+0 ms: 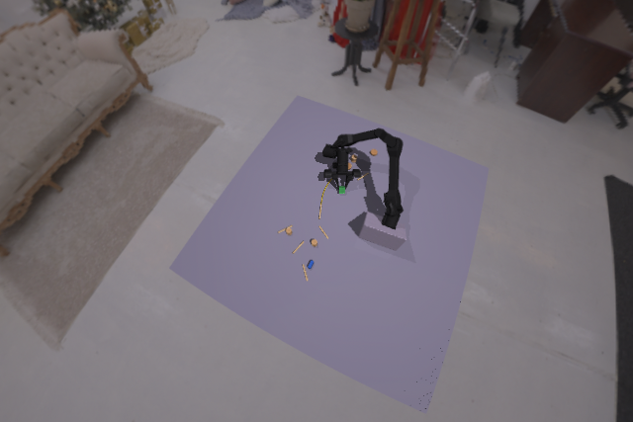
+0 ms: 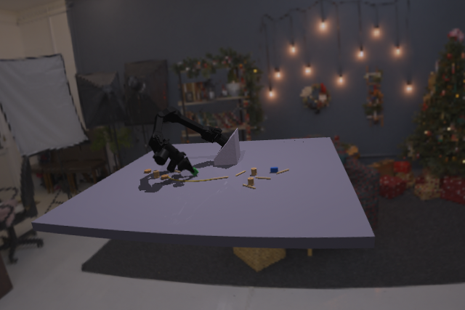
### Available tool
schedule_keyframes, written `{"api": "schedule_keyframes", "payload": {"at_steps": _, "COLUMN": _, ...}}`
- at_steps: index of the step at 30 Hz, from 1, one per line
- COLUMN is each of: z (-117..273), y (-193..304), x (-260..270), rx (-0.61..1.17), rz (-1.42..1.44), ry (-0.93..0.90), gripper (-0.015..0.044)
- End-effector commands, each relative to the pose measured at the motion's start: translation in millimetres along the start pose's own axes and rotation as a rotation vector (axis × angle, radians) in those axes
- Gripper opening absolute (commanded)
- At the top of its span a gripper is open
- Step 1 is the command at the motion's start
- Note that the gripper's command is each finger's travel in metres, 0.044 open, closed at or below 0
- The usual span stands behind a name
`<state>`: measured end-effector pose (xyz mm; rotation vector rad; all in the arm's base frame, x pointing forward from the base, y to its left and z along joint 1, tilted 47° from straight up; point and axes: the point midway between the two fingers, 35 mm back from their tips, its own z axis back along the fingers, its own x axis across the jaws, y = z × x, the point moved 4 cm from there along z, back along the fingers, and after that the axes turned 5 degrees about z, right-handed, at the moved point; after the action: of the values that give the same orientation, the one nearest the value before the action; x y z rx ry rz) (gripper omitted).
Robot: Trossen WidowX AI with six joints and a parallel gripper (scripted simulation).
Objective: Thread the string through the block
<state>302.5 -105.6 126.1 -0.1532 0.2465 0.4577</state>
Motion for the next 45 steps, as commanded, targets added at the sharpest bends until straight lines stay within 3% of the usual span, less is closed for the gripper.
{"api": "schedule_keyframes", "payload": {"at_steps": 1, "z": -1, "y": -7, "x": 1, "rx": 0.071, "rz": 0.006, "ry": -0.003, "gripper": 0.0000}}
{"api": "schedule_keyframes", "payload": {"at_steps": 11, "z": 0, "y": -25, "x": -2, "rx": 0.266, "rz": 0.001, "ry": -0.027, "gripper": 0.0000}}
{"api": "schedule_keyframes", "payload": {"at_steps": 20, "z": 1, "y": -20, "x": -2, "rx": 0.213, "rz": 0.002, "ry": -0.018, "gripper": 0.0236}}
{"api": "schedule_keyframes", "payload": {"at_steps": 35, "z": 1, "y": -20, "x": -2, "rx": 0.213, "rz": 0.002, "ry": -0.018, "gripper": 0.0241}}
{"api": "schedule_keyframes", "payload": {"at_steps": 36, "z": 1, "y": -19, "x": -1, "rx": 0.206, "rz": 0.021, "ry": -0.017, "gripper": 0.0267}}
{"api": "schedule_keyframes", "payload": {"at_steps": 42, "z": 3, "y": 2, "x": 4, "rx": -0.002, "rz": 0.648, "ry": 0.063, "gripper": 0.0425}}
{"api": "schedule_keyframes", "payload": {"at_steps": 45, "z": 6, "y": 13, "x": 6, "rx": -0.102, "rz": 0.993, "ry": 0.150, "gripper": 0.0440}}
